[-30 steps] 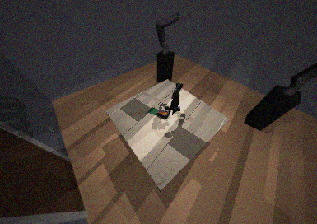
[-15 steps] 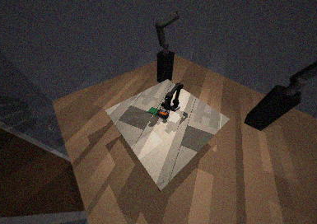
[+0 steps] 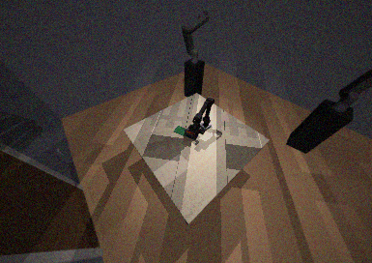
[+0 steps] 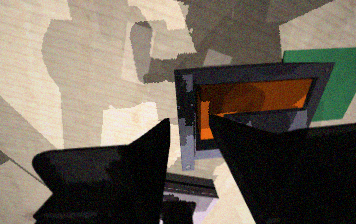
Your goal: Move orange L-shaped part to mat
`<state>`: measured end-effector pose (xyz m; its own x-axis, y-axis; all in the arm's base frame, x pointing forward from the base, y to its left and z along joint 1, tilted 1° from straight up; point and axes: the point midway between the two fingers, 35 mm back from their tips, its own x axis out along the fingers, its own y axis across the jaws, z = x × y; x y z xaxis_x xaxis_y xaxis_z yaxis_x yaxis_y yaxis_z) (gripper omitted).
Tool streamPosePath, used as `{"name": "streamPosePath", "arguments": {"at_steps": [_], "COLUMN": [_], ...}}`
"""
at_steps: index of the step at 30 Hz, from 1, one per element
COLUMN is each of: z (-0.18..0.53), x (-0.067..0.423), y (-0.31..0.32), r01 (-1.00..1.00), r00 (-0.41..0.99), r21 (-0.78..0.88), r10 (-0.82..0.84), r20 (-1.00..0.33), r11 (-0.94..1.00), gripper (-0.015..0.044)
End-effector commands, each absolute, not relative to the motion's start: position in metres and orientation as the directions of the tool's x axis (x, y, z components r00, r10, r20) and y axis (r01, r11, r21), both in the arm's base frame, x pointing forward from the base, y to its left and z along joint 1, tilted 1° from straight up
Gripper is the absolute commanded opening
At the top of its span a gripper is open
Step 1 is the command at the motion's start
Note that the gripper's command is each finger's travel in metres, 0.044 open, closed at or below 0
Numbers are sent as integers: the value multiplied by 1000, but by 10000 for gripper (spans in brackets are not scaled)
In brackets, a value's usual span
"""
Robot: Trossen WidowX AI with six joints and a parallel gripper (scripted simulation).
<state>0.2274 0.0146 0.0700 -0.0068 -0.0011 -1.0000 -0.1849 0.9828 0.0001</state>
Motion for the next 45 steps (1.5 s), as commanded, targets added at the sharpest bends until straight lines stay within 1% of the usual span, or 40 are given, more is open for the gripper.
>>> {"name": "streamPosePath", "arguments": {"at_steps": [1,25,45], "z": [66,31,30], "x": [228,228,228], "y": [15,15,15], "r01": [-180,-180,-180], "r00": [-2,-2,-2], "r21": [3,3,3], "r10": [2,2,2], "r20": [-1000,-1000,-1000], "r11": [984,984,984], "gripper": [180,180,180]}}
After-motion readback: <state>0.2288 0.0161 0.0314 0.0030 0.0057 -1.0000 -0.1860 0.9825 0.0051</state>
